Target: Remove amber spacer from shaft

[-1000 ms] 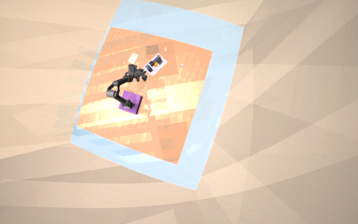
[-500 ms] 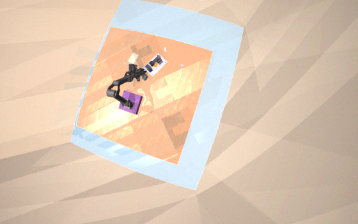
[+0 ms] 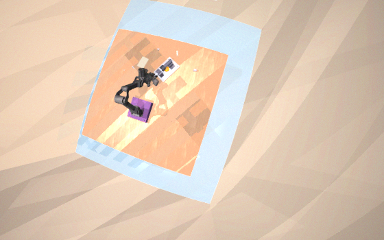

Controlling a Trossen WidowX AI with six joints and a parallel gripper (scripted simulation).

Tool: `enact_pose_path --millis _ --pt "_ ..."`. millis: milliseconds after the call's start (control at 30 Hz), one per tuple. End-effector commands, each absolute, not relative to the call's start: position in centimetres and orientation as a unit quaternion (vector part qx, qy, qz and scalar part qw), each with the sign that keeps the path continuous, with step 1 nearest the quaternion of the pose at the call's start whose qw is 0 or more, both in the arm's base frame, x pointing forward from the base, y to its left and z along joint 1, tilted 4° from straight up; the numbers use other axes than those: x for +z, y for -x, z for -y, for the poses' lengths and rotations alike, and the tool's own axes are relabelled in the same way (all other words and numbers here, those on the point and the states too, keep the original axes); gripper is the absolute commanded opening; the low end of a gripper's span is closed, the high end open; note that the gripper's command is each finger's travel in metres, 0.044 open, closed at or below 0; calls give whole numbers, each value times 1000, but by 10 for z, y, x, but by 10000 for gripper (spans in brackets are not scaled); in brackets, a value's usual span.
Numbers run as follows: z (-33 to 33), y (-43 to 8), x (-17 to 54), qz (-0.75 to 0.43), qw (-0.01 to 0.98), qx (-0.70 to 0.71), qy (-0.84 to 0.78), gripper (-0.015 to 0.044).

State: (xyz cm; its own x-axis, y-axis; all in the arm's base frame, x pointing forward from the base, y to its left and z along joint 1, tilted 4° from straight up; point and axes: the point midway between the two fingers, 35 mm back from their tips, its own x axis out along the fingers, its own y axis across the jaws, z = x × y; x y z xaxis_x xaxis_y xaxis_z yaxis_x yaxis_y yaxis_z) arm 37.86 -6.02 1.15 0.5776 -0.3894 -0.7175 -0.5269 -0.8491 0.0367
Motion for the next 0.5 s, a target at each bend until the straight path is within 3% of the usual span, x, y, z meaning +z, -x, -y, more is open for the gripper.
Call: enact_pose_path --millis 0,467 --pt "63 -381 13 -262 91 377 884 0" --pt "66 -385 13 -262 91 377 884 0"
